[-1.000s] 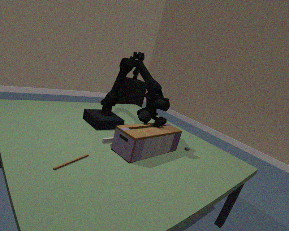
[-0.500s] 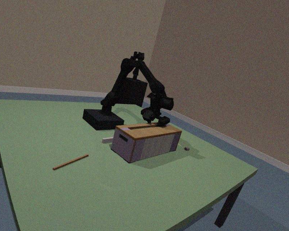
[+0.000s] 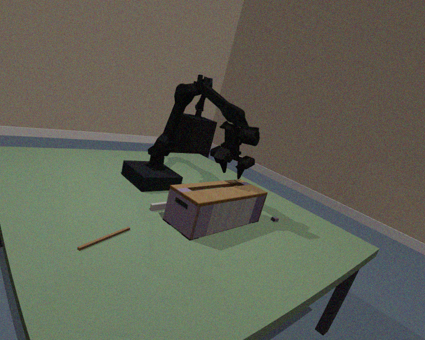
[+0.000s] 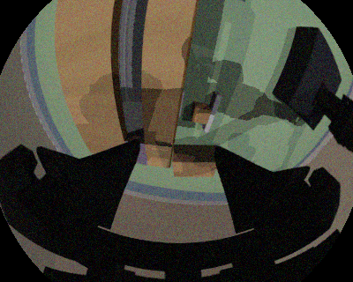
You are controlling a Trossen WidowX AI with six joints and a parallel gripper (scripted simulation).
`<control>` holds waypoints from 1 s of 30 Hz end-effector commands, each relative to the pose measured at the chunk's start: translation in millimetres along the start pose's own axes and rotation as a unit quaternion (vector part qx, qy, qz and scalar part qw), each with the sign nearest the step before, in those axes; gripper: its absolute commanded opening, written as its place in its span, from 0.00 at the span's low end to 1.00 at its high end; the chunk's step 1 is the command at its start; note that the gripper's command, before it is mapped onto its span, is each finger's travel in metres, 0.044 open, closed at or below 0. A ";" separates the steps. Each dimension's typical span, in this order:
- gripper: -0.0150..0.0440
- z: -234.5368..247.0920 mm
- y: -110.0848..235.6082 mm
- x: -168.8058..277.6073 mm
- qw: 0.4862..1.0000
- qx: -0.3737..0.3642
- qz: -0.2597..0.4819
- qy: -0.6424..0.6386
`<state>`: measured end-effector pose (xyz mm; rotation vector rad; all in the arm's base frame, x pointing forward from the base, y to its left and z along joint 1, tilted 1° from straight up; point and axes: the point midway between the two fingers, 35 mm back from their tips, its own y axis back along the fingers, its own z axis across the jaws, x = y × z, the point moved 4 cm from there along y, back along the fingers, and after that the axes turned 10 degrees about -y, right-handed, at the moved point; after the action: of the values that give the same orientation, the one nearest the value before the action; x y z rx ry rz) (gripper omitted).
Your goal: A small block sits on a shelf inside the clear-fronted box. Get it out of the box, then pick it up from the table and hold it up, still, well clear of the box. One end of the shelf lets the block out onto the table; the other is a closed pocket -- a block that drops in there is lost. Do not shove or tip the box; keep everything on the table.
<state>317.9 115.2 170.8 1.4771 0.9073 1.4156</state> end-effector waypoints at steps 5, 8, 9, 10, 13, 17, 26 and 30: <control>0.74 -14.2 -0.7 15.5 0.937 -0.023 -0.039 0.346; 0.74 -18.3 -1.8 18.3 0.868 -0.020 -0.059 0.492; 0.74 -19.6 -2.1 19.2 0.840 -0.018 -0.065 0.538; 0.74 -20.9 -2.3 20.1 0.810 -0.015 -0.072 0.582; 0.74 -24.9 -3.1 22.9 0.704 -0.004 -0.090 0.704; 0.74 -29.8 -3.8 26.2 0.582 0.011 -0.110 0.805; 0.74 -36.0 -4.4 30.2 0.357 0.044 -0.129 0.924; 0.74 -39.1 -4.5 32.2 0.247 0.062 -0.136 0.957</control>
<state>294.5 141.4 173.8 -0.2775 1.9143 2.3512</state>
